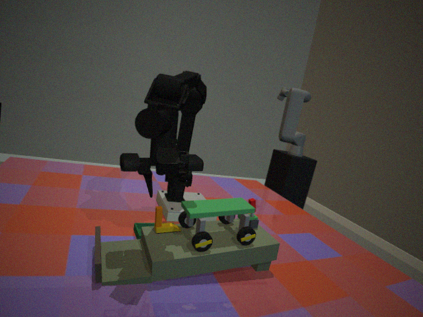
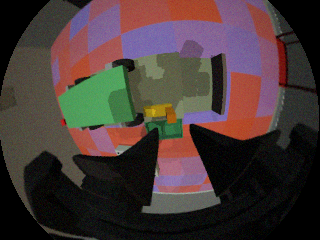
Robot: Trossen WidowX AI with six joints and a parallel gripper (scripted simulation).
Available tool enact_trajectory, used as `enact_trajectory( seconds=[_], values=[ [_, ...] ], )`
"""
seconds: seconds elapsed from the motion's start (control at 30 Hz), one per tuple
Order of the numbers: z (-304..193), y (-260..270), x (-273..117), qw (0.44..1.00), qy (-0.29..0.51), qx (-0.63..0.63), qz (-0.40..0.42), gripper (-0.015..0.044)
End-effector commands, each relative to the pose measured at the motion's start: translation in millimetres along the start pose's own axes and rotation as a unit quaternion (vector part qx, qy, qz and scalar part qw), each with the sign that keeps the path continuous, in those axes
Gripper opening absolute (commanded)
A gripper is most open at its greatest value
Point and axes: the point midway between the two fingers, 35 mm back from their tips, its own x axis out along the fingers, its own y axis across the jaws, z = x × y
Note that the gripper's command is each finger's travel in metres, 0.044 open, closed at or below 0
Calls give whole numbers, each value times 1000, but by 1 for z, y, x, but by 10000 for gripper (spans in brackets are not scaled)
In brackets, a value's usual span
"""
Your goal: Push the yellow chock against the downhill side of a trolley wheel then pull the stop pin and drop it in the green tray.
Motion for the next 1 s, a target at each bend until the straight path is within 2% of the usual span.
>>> enact_trajectory(
  seconds=[0.0, 0.07, 0.2, 0.6, 0.97],
  values=[
    [0, 0, 2, 1000, 1, 0, 0, 242],
    [0, 0, 2, 1000, 1, 0, 0, 295],
    [12, -8, -10, 998, -40, 8, -46, 190],
    [34, 54, -12, 977, -47, 210, 4, 190],
    [43, 113, -15, 921, -27, 387, 46, 190]
  ],
)
